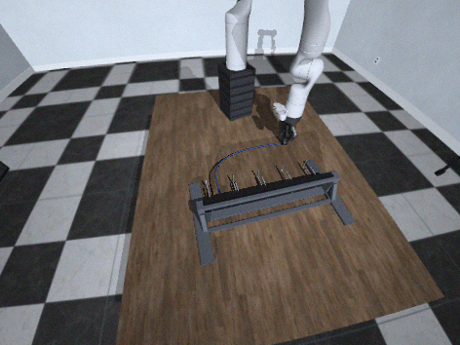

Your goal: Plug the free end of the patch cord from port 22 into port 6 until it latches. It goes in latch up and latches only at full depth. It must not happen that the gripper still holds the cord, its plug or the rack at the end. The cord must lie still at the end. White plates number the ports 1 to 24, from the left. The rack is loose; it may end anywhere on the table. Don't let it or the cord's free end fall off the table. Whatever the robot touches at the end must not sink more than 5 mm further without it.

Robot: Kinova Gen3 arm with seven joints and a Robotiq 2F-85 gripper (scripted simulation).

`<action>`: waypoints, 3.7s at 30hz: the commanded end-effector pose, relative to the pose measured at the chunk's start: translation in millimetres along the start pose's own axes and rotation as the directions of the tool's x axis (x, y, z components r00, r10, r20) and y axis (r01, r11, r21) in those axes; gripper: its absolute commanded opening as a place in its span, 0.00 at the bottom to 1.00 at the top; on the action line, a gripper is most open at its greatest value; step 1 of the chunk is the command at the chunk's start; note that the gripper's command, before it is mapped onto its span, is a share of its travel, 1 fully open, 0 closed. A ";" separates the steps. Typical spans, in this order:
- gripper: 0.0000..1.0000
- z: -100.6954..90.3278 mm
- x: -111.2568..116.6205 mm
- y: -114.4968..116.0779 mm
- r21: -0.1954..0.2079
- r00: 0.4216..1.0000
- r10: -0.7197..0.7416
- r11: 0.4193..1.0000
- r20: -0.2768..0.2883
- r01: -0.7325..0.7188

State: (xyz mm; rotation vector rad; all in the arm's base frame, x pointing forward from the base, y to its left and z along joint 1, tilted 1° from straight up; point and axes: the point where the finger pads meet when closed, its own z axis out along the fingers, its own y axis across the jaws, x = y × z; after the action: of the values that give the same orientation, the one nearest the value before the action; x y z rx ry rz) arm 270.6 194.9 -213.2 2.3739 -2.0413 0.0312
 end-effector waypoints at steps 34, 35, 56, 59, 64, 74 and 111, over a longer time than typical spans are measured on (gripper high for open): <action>0.37 9.2 -0.1 -0.2 0.000 1.000 0.000 1.000 0.000 0.000; 0.37 9.3 -0.1 -0.2 0.000 1.000 0.000 1.000 0.000 0.000; 0.37 9.9 -0.1 -0.2 0.000 1.000 0.000 1.000 0.000 0.000; 0.37 9.9 -0.1 -0.2 0.000 1.000 0.000 1.000 0.000 0.000; 0.37 9.9 -0.1 -0.2 0.000 1.000 0.000 1.000 0.000 0.000; 0.37 9.9 -0.1 -0.2 0.000 1.000 0.000 1.000 0.000 0.000; 0.00 10.2 -0.1 -0.3 0.000 1.000 0.000 1.000 0.000 0.000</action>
State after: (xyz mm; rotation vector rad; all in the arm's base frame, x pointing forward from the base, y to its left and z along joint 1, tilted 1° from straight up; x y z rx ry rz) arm 270.3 194.6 -223.2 2.3733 -2.0412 0.0305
